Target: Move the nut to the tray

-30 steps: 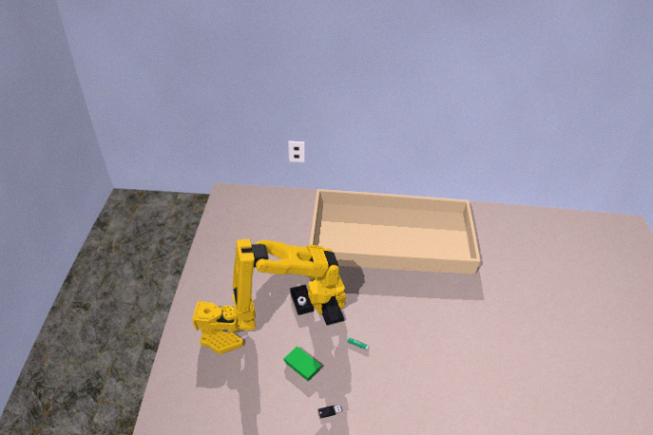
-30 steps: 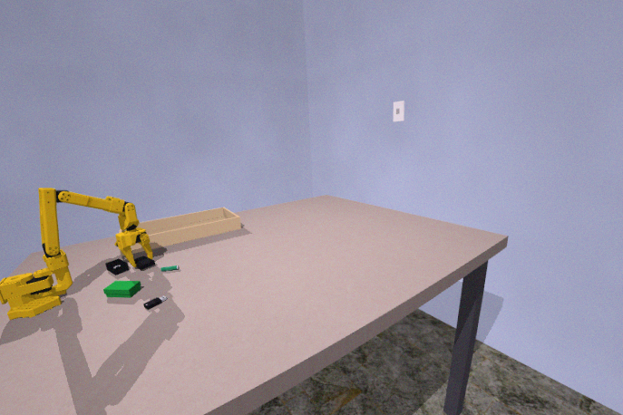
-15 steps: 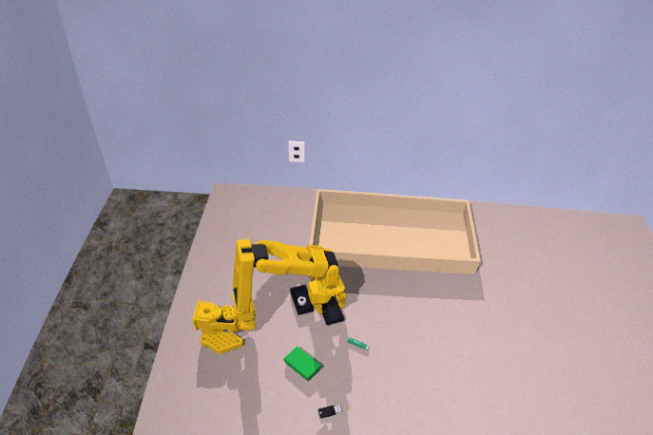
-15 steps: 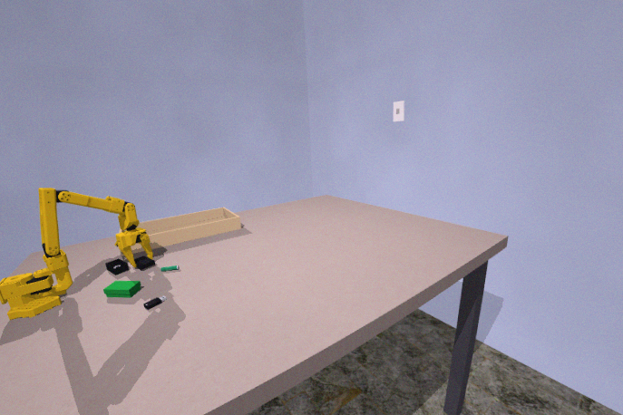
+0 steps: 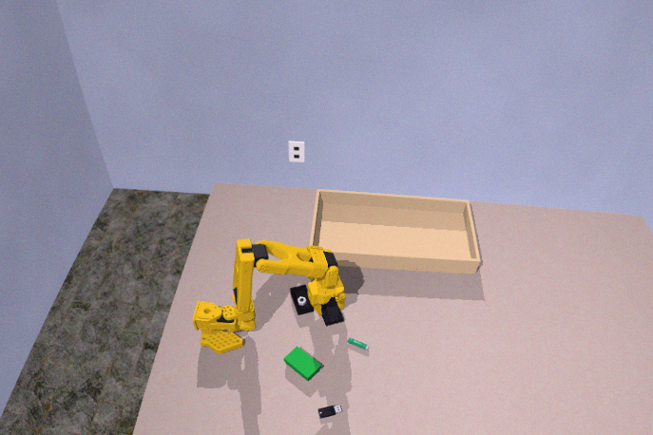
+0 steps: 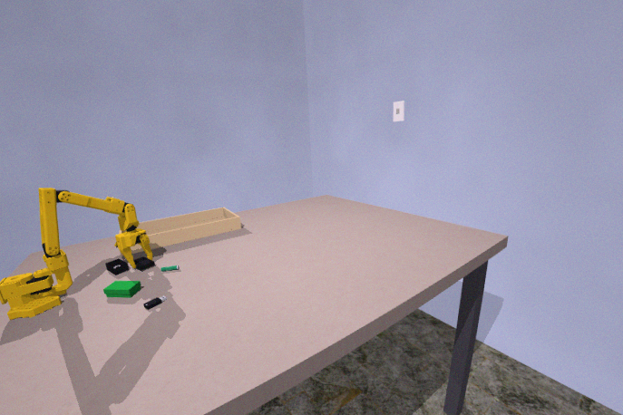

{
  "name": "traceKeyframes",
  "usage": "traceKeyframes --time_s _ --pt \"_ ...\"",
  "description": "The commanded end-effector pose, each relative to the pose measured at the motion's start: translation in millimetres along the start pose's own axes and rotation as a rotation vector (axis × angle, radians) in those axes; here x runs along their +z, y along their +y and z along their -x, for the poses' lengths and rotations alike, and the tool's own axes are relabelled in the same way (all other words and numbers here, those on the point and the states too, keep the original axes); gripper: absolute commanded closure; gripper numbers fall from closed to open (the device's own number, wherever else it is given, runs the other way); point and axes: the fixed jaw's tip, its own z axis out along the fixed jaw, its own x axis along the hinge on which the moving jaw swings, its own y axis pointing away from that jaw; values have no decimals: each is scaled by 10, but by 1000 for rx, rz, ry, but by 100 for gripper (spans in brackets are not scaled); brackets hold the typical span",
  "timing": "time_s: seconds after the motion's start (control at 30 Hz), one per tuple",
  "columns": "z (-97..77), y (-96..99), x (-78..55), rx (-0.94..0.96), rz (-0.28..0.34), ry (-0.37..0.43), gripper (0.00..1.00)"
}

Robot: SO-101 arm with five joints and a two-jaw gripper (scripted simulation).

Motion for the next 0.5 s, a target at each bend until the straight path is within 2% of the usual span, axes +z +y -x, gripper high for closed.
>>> traceKeyframes --time_s 0.0,0.47 --pt "-22 -30 -3 -1 -26 0 79" --pt "-21 -25 11 -1 -26 0 79"
